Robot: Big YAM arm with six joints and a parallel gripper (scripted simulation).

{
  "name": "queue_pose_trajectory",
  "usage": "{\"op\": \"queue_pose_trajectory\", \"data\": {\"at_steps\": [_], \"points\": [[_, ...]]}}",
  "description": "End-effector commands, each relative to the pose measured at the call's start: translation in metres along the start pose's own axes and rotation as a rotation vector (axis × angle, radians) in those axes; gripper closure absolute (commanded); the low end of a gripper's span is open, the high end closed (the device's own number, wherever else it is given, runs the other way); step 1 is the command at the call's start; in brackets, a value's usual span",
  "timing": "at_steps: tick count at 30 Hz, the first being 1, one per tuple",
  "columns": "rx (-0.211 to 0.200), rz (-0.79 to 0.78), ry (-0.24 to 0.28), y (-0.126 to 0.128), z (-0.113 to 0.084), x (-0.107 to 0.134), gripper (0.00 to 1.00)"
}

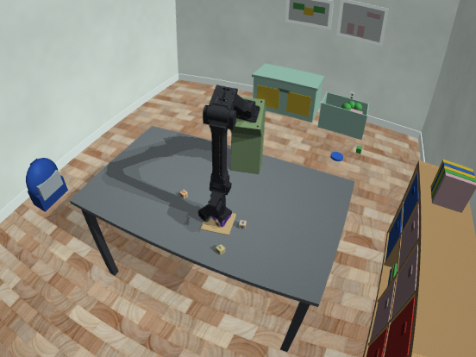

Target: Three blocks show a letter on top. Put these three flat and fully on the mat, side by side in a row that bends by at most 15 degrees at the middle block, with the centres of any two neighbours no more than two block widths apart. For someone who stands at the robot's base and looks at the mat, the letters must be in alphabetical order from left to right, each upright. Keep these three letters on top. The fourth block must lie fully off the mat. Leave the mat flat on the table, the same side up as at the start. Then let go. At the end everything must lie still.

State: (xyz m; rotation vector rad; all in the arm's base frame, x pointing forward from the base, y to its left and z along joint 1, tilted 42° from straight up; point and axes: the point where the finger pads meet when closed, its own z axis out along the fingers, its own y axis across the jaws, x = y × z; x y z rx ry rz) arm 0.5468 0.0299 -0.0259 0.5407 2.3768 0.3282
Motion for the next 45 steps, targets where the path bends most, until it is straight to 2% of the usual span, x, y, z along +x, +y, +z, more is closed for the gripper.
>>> {"op": "queue_pose_trajectory", "data": {"at_steps": [1,10,11,45], "points": [[-0.010,0.004,-0.015,0.0066,-0.0002,-0.0042,0.55],[-0.010,0.004,-0.015,0.0066,-0.0002,-0.0042,0.55],[-0.010,0.004,-0.015,0.0066,-0.0002,-0.0042,0.74],[-0.011,0.003,-0.015,0.0069,-0.0007,-0.0045,0.74]]}}
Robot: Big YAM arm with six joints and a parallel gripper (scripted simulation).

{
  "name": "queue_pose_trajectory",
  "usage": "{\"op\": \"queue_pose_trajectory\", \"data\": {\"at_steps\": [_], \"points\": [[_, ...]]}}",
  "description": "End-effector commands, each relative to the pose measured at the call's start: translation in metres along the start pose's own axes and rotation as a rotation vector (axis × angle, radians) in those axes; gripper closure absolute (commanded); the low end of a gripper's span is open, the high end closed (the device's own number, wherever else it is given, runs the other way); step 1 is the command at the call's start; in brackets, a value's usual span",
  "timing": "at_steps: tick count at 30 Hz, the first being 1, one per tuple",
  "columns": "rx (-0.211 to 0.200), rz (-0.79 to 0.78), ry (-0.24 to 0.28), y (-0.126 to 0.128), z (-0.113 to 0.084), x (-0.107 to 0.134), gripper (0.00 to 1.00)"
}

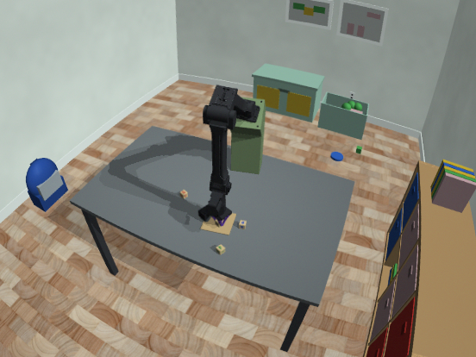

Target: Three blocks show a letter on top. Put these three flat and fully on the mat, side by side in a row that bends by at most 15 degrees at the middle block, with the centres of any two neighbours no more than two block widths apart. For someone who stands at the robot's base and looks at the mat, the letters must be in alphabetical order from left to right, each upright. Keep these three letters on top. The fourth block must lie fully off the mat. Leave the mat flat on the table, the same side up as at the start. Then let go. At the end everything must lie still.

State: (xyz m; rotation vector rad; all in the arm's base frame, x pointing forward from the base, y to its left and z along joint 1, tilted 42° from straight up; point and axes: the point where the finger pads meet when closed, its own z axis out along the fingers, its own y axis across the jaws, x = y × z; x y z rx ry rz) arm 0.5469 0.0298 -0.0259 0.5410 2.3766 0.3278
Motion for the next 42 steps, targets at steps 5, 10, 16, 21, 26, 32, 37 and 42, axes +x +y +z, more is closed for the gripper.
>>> {"op": "queue_pose_trajectory", "data": {"at_steps": [5,10,16,21,26,32,37,42], "points": [[-0.004,0.004,-0.009,0.003,-0.020,-0.004,0.74],[0.000,0.004,-0.014,-0.002,-0.038,-0.007,0.74],[-0.002,-0.002,-0.018,-0.001,-0.082,-0.008,0.74],[-0.003,-0.003,-0.018,0.000,-0.105,-0.007,0.74],[0.013,-0.001,0.016,-0.006,-0.097,0.005,0.74],[0.001,-0.003,-0.007,-0.001,-0.101,-0.003,0.74],[0.001,-0.019,-0.009,-0.001,-0.101,-0.003,0.74],[0.001,-0.070,-0.011,-0.004,-0.101,-0.003,0.74]]}}
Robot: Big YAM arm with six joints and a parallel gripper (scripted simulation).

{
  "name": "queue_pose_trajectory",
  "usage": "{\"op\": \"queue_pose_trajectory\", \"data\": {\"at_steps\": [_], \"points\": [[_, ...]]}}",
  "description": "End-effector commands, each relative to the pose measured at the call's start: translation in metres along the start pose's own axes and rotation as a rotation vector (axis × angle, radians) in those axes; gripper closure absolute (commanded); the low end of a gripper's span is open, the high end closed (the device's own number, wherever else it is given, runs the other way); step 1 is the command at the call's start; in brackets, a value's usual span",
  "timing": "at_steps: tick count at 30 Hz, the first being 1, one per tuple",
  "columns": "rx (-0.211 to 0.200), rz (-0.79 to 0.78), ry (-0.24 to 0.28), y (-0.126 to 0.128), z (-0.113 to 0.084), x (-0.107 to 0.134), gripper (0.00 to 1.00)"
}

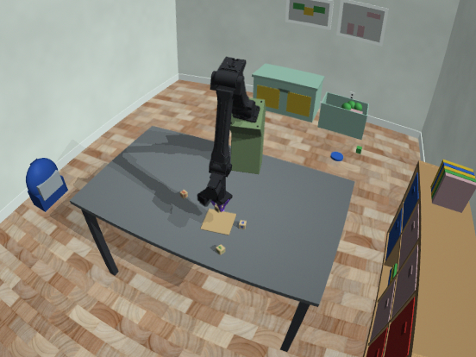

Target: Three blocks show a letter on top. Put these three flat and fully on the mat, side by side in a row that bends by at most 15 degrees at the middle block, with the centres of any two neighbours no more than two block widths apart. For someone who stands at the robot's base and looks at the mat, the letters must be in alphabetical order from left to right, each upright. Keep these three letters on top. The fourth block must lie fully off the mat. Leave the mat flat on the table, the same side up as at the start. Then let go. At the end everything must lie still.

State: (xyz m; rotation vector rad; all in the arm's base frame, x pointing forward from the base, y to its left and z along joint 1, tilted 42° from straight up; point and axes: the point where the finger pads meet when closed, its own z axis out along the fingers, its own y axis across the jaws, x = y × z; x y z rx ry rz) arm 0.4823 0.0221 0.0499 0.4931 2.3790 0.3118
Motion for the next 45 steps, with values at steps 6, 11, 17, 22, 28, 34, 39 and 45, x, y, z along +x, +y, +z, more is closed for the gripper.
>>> {"op": "queue_pose_trajectory", "data": {"at_steps": [6,11,17,22,28,34,39,45], "points": [[0.003,-0.297,-0.010,-0.009,0.000,0.000,0.74],[0.004,-0.591,-0.006,-0.013,0.001,0.003,0.74],[0.005,-0.784,-0.003,-0.017,0.002,0.007,0.74],[0.007,-1.095,-0.001,-0.022,0.002,0.012,0.74],[0.007,-1.384,0.001,-0.023,0.001,0.010,0.74],[0.011,-1.576,-0.002,-0.024,-0.001,0.011,0.74],[0.004,-1.889,0.005,-0.026,-0.001,0.014,0.74],[0.002,-1.971,0.004,-0.025,-0.001,0.012,0.74]]}}
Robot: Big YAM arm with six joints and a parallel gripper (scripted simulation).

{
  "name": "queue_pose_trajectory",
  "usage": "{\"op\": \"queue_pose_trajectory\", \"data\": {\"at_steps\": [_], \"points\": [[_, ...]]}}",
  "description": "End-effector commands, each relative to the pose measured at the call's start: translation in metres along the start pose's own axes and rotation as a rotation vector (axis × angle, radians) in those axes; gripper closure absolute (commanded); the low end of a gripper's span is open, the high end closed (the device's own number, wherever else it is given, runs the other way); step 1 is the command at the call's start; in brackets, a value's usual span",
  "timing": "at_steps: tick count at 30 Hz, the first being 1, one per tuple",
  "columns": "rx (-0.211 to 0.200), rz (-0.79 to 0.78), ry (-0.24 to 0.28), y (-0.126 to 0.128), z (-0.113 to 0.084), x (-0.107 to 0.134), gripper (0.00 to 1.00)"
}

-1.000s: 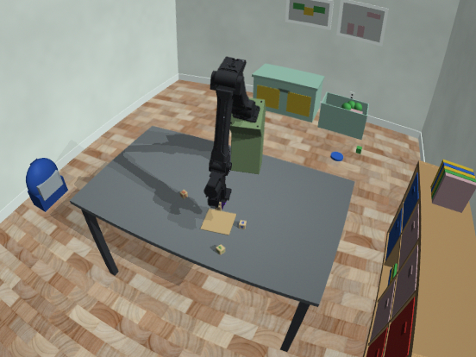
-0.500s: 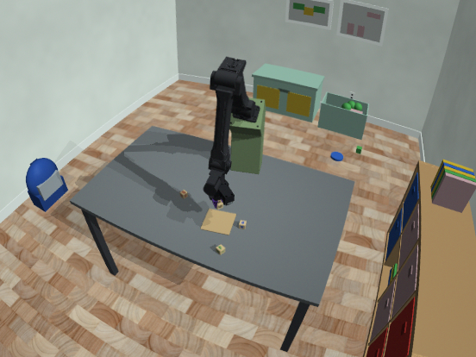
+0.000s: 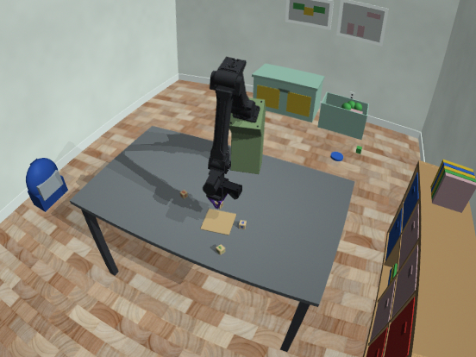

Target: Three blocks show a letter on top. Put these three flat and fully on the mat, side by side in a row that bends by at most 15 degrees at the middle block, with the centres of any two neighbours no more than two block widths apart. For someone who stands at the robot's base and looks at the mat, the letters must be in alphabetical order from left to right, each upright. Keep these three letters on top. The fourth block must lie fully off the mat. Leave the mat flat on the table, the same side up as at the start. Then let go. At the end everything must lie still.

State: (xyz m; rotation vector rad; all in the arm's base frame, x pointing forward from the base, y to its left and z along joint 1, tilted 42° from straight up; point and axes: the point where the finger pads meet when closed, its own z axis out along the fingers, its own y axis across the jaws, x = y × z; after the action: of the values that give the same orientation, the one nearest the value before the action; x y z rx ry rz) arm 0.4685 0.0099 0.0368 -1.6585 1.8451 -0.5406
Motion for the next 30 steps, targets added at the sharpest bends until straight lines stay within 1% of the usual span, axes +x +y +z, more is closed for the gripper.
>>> {"op": "queue_pose_trajectory", "data": {"at_steps": [1,7,9,14,21,23,24,27,30], "points": [[-0.002,-0.099,-0.001,0.002,0.000,0.005,0.74],[-0.003,-0.101,-0.001,0.003,0.000,0.003,0.74],[-0.005,-0.101,-0.001,0.004,0.003,0.004,0.74],[0.007,-0.108,-0.006,-0.002,0.010,0.000,0.74],[0.005,-0.099,-0.011,-0.001,0.035,-0.005,0.74],[0.005,-0.099,-0.011,-0.001,0.035,-0.005,0.74],[0.006,-0.087,-0.003,-0.001,0.039,0.001,0.74],[0.005,-0.094,-0.011,0.000,0.055,-0.005,0.74],[0.004,-0.094,-0.011,0.000,0.069,-0.005,0.74]]}}
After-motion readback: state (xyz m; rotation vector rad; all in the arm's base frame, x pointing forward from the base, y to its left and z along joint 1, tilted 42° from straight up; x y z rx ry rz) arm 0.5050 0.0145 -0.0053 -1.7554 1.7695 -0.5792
